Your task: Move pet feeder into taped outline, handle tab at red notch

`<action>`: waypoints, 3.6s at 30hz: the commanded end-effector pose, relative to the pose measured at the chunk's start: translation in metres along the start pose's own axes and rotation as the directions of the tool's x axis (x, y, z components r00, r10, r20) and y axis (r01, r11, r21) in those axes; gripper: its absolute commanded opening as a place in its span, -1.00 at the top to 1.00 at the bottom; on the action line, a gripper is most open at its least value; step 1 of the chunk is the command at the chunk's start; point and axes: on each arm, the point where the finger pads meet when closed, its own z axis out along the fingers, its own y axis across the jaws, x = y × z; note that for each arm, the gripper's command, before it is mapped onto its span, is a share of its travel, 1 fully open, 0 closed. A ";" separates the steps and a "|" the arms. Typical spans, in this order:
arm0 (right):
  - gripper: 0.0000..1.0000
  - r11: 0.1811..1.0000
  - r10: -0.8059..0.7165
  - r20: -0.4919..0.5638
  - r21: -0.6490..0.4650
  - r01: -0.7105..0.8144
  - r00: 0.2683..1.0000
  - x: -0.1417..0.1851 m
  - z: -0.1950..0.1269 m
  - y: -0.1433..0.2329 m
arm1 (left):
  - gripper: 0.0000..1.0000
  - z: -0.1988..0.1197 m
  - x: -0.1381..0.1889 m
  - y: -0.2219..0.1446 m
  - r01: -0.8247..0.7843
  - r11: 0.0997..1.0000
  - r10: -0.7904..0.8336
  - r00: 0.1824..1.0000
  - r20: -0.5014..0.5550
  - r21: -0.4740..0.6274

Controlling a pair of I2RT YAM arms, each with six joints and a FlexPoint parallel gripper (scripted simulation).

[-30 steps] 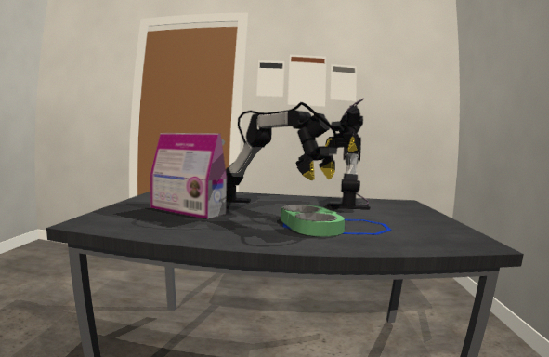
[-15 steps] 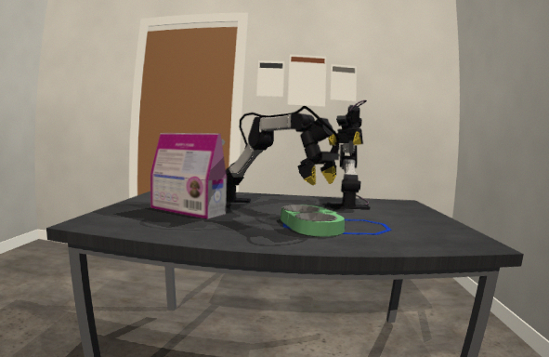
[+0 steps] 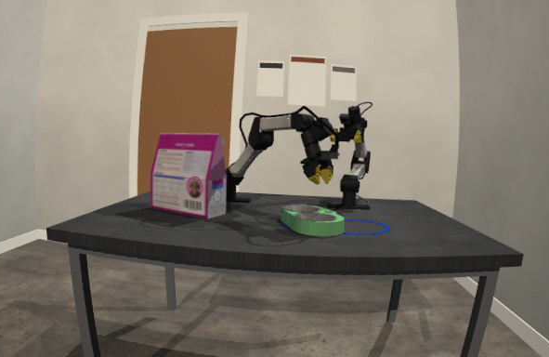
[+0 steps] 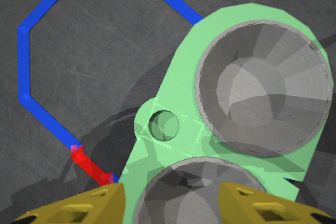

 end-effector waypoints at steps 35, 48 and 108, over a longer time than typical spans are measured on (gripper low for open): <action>0.23 0.909 0.355 0.115 0.187 -0.371 0.928 0.014 0.121 0.026 | -1.00 -0.002 -0.006 0.008 0.036 0.999 -0.036 0.999 0.023 -0.030; 0.23 0.911 0.352 0.116 0.183 -0.369 0.929 0.012 0.122 0.025 | -1.00 -0.002 -0.006 0.008 0.036 0.999 -0.036 0.999 0.023 -0.030; 0.93 0.998 0.062 0.093 0.013 -0.064 0.994 0.021 0.108 0.049 | -1.00 -0.002 -0.006 0.008 0.036 0.999 -0.036 0.999 0.023 -0.030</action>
